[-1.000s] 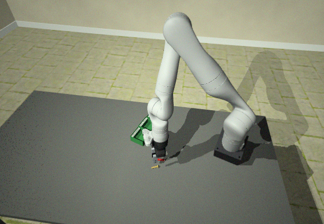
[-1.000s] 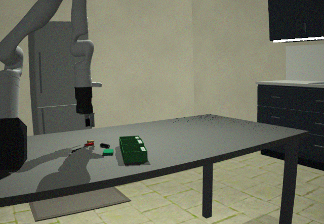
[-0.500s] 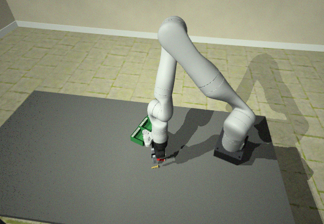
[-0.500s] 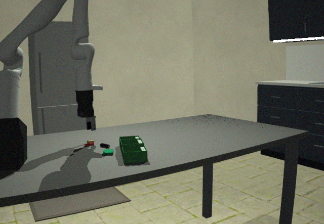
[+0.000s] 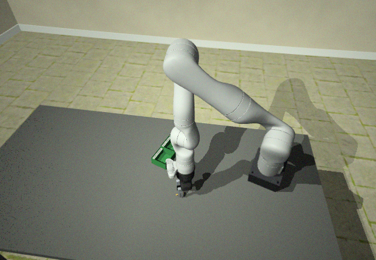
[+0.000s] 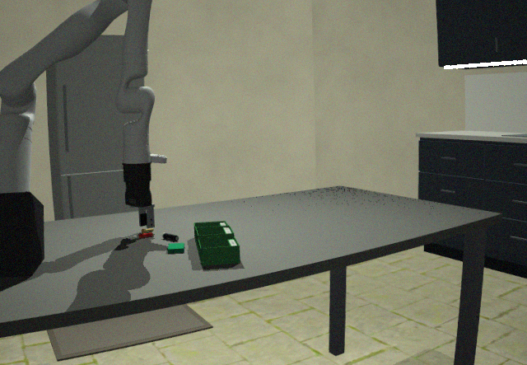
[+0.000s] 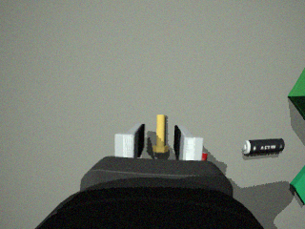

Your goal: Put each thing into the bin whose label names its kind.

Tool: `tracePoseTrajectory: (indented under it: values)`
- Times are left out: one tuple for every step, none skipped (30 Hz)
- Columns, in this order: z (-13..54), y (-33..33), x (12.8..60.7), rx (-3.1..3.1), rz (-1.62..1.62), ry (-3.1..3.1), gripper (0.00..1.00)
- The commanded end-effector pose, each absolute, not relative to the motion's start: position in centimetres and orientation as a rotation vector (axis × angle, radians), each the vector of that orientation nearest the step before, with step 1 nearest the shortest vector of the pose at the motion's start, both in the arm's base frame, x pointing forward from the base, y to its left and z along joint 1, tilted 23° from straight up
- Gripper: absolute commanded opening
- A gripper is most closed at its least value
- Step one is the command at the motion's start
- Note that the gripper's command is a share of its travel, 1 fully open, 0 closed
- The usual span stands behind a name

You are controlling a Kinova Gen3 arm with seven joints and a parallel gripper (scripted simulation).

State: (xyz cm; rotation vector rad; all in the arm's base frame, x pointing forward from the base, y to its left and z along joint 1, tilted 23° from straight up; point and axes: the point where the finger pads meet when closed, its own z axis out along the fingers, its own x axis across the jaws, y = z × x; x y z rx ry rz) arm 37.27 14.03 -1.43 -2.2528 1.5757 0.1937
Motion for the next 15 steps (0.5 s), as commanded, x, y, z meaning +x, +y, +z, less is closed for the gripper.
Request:
tracePoseTrajectory:
  values:
    - [-1.42, 15.09, 36.89, -2.272, 0.161, 1.543, 0.62]
    - [-1.42, 15.08, 36.9, -2.272, 0.161, 1.543, 0.62]
    - [-1.43, 15.07, 36.91, -2.272, 0.161, 1.543, 0.62]
    - [-1.43, 15.07, 36.92, -2.272, 0.161, 1.543, 0.62]
    - [-1.43, 15.07, 36.93, -2.272, 0.161, 1.543, 0.62]
    - [-1.43, 15.06, 36.94, -2.272, 0.161, 1.543, 0.62]
    - [-1.43, 15.05, 36.95, -2.272, 0.161, 1.543, 0.62]
    - [-1.44, 15.03, 36.97, -2.272, 0.161, 1.543, 0.62]
    - [-1.45, 15.01, 36.98, -2.272, 0.161, 1.543, 0.62]
    - [-1.45, 14.98, 37.0, -2.272, 0.161, 1.543, 0.62]
    - [-1.47, 14.94, 37.03, -2.272, 0.161, 1.543, 0.62]
    - [-1.48, 14.89, 37.05, -2.272, 0.161, 1.543, 0.62]
    - [-1.5, 14.84, 37.08, -2.272, 0.161, 1.543, 0.62]
    - [-1.52, 14.79, 37.11, -2.272, 0.161, 1.543, 0.62]
    - [-1.52, 14.79, 37.11, -2.272, 0.161, 1.543, 0.62]
